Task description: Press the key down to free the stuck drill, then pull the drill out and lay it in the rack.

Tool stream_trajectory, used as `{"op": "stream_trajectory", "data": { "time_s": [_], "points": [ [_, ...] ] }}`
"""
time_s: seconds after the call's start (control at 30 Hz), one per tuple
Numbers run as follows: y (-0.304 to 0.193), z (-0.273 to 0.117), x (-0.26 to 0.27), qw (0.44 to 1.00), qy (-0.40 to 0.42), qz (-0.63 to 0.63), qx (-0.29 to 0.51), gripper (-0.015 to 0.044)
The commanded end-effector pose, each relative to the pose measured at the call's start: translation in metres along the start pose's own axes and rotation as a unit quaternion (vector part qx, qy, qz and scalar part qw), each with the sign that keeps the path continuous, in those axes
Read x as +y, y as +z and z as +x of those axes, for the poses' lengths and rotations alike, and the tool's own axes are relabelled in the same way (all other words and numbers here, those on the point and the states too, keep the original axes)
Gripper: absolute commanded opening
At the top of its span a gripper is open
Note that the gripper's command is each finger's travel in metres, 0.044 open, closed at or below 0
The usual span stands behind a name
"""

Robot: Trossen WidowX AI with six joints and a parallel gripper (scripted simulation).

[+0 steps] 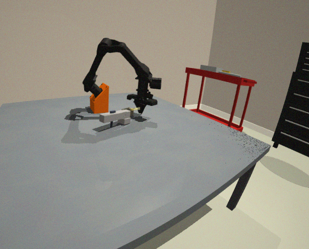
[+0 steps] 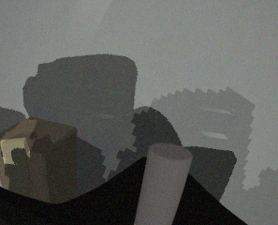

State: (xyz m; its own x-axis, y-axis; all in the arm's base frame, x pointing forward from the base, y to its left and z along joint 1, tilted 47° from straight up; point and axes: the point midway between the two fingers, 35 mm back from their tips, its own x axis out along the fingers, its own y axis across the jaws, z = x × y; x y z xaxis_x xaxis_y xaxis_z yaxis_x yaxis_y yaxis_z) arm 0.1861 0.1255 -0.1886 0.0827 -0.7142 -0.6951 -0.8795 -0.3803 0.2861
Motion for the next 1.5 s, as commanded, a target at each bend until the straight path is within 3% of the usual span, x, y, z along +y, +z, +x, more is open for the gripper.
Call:
{"op": "stream_trajectory", "data": {
  "time_s": [0.0, 1.47],
  "points": [
    [0.000, -0.003, 0.000, 1.000, 0.000, 0.002, -0.002, 0.0000],
    [0.000, -0.026, 0.000, 1.000, 0.000, 0.001, -0.002, 0.0000]
  ]
}}
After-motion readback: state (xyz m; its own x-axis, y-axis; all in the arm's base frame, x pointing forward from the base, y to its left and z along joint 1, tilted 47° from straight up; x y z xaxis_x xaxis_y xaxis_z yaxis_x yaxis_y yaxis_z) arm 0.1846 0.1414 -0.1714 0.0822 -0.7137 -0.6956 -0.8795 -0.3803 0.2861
